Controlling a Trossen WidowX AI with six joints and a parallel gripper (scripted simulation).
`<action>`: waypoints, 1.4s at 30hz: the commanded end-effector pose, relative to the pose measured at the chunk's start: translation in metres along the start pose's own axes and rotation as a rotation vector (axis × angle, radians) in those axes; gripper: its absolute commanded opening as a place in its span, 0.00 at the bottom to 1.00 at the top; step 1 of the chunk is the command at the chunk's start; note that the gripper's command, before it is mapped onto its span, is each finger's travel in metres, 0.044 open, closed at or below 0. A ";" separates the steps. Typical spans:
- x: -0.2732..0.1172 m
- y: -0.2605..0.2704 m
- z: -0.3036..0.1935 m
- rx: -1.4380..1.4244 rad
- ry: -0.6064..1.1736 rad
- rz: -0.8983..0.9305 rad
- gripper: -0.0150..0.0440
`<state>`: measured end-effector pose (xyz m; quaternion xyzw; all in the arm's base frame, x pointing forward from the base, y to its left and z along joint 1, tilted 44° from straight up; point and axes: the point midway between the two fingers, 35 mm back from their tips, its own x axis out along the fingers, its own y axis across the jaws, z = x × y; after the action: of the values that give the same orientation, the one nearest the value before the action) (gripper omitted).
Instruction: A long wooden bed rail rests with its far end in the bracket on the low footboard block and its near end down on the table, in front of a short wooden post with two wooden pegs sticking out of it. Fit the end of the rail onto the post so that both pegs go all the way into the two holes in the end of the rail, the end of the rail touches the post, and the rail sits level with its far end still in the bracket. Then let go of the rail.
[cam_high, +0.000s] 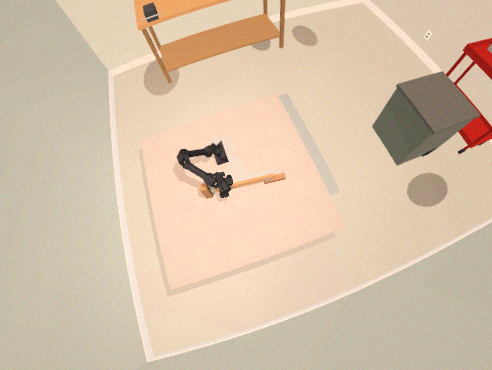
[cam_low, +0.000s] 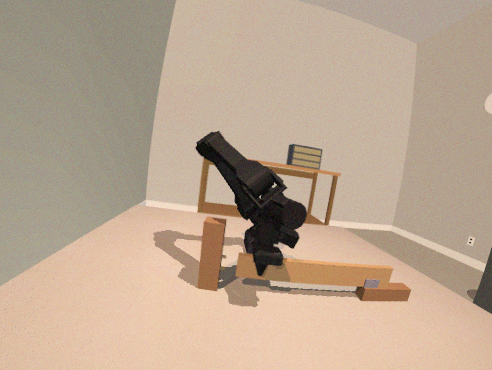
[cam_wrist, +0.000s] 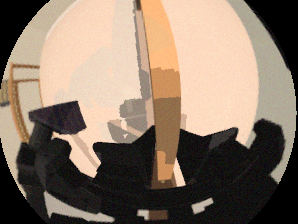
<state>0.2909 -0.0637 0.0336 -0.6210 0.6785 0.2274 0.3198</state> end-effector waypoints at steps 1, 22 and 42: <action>0.000 0.000 -0.001 -0.001 -0.004 0.001 0.25; -0.002 -0.001 -0.007 -0.001 -0.004 0.001 0.25; -0.002 -0.002 -0.013 -0.001 -0.003 0.001 0.25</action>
<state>0.2892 -0.0715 0.0421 -0.6189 0.6800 0.2288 0.3196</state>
